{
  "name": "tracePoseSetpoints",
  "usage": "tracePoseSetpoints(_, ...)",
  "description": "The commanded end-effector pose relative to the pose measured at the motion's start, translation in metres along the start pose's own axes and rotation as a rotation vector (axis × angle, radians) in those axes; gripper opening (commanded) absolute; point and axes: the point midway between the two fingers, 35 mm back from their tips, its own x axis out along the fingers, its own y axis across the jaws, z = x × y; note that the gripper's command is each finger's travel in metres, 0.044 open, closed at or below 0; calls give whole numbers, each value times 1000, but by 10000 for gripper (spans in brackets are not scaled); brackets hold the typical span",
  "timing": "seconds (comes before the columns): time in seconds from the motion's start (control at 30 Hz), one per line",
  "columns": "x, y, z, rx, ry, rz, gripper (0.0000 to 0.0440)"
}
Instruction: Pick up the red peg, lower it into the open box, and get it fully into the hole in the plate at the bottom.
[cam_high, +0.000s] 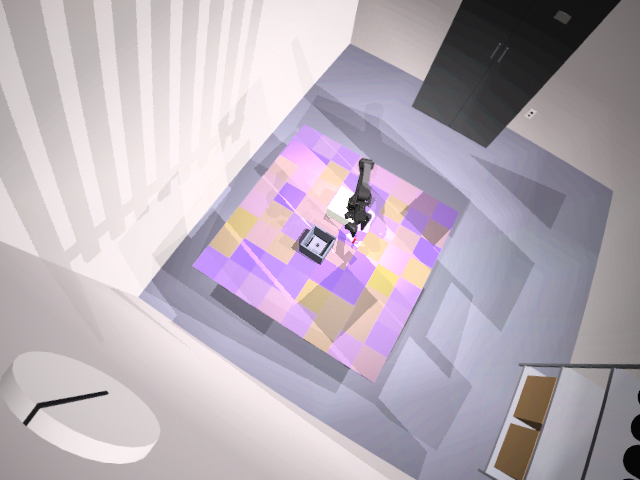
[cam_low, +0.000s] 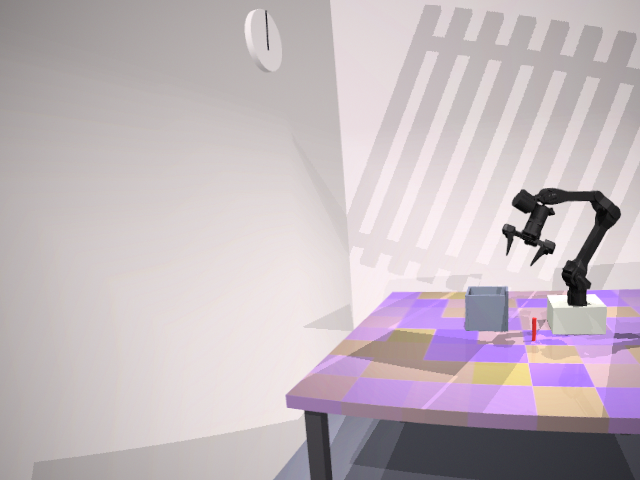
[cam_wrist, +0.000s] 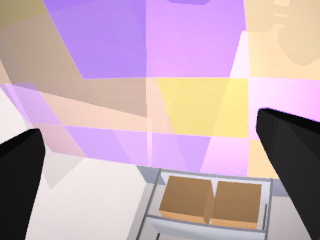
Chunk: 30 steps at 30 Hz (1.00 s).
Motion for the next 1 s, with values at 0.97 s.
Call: tracePoseSetpoints(0.97, 89, -92, 42, -126, -311, -516, 440)
